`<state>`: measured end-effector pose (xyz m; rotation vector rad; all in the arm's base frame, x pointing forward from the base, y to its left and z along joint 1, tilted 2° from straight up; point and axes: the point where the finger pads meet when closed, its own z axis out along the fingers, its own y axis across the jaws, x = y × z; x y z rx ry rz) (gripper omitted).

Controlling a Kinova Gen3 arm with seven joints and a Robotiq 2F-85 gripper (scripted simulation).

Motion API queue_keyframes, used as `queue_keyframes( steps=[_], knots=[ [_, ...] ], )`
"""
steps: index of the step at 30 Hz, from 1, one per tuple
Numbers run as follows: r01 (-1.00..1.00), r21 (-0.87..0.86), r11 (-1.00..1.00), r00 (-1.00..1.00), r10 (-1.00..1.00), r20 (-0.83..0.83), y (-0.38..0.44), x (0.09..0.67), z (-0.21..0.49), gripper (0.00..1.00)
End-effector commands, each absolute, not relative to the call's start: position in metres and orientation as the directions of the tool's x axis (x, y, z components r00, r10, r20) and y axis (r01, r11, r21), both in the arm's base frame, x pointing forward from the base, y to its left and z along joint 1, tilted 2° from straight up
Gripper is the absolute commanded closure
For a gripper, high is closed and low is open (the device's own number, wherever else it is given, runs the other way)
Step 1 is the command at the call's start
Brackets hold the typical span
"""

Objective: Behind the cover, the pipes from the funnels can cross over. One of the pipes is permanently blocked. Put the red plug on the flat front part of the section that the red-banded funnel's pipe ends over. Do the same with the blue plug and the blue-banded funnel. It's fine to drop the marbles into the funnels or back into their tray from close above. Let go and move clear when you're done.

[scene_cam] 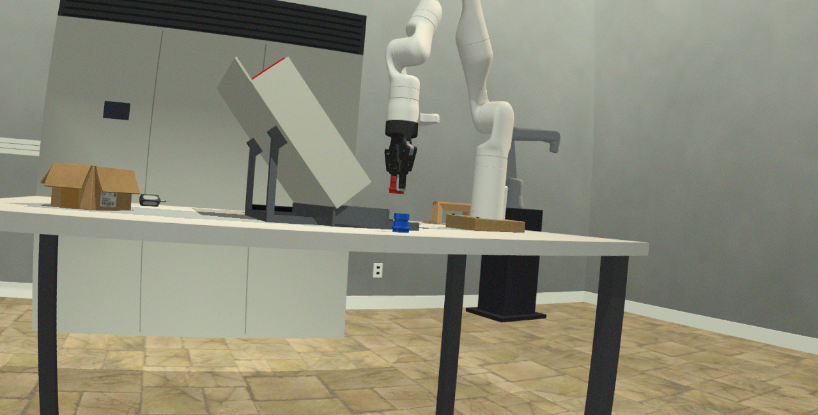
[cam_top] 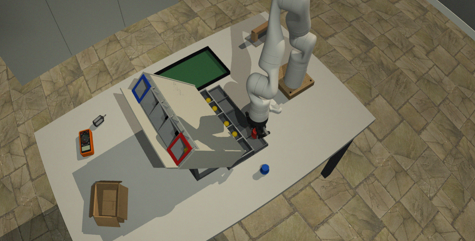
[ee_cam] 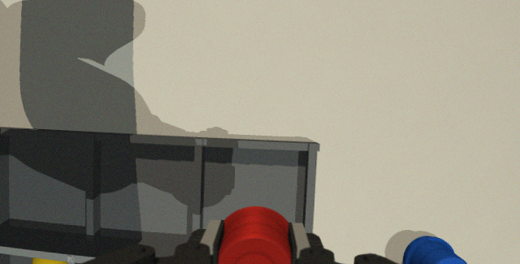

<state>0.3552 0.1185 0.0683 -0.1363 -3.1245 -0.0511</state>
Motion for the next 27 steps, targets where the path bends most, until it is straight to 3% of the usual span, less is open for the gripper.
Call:
queue_keyframes(
  steps=[1,27],
  knots=[
    [0.085,0.026,0.996,-0.996,0.085,0.02,0.117,0.353,0.063,1.0],
    [0.085,0.027,0.996,-0.996,0.085,0.021,0.119,0.352,0.019,1.0]
  ],
)
